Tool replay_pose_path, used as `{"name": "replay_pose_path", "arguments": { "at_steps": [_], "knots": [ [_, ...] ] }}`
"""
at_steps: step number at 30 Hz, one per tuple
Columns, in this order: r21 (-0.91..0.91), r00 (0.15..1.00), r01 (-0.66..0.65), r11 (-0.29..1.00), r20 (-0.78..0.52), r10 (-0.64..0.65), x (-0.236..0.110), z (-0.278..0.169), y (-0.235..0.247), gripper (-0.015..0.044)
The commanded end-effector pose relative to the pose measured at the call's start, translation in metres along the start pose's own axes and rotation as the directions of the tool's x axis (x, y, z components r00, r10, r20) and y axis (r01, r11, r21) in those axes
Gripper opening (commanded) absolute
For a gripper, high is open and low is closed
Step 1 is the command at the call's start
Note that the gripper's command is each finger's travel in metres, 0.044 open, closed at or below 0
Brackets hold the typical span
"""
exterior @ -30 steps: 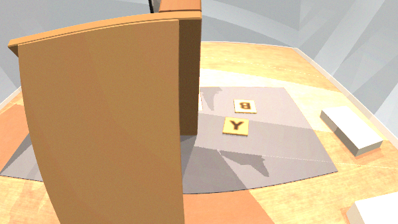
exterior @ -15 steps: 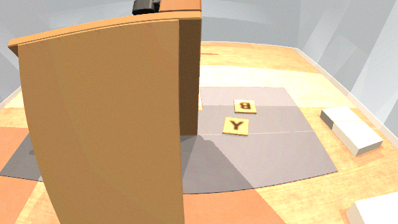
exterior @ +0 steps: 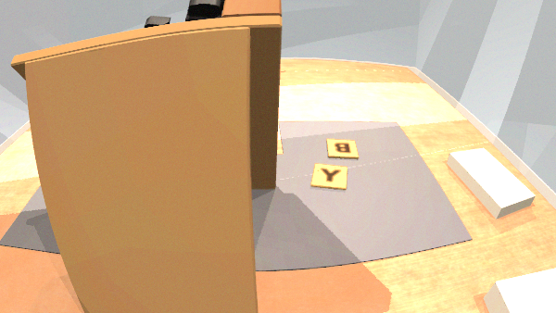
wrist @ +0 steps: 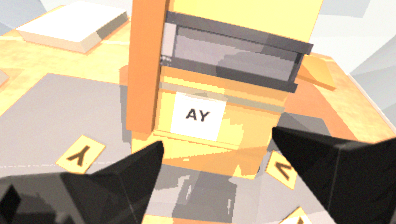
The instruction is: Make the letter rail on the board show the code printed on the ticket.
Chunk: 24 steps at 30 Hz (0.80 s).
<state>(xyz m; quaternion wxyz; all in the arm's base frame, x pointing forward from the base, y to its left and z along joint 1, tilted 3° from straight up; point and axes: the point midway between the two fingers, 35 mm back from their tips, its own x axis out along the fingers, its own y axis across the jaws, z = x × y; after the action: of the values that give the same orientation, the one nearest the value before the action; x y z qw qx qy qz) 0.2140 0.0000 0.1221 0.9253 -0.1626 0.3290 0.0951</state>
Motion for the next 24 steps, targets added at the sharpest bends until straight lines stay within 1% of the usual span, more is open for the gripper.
{"name": "replay_pose_path", "arguments": {
  "at_steps": [1, 3, 6, 9, 12, 19, 24],
  "knots": [
    [-0.282, 0.997, -0.077, 0.956, -0.04, 0.068, -0.015, 0.029, -0.012, 0.044],
    [-0.415, 0.993, -0.116, 0.902, -0.058, 0.1, -0.022, 0.042, -0.019, 0.044],
    [-0.593, 0.986, -0.168, 0.788, -0.08, 0.149, -0.032, 0.062, -0.03, 0.044],
    [-0.742, 0.976, -0.202, 0.64, -0.094, 0.199, -0.041, 0.082, -0.041, 0.044],
    [-0.858, 0.964, -0.21, 0.47, -0.1, 0.248, -0.049, 0.101, -0.054, 0.044],
    [-0.964, 0.945, -0.166, 0.209, -0.094, 0.314, -0.059, 0.125, -0.075, 0.044],
    [-0.967, 0.944, -0.162, 0.198, -0.093, 0.317, -0.059, 0.126, -0.076, 0.044]
  ]
}}
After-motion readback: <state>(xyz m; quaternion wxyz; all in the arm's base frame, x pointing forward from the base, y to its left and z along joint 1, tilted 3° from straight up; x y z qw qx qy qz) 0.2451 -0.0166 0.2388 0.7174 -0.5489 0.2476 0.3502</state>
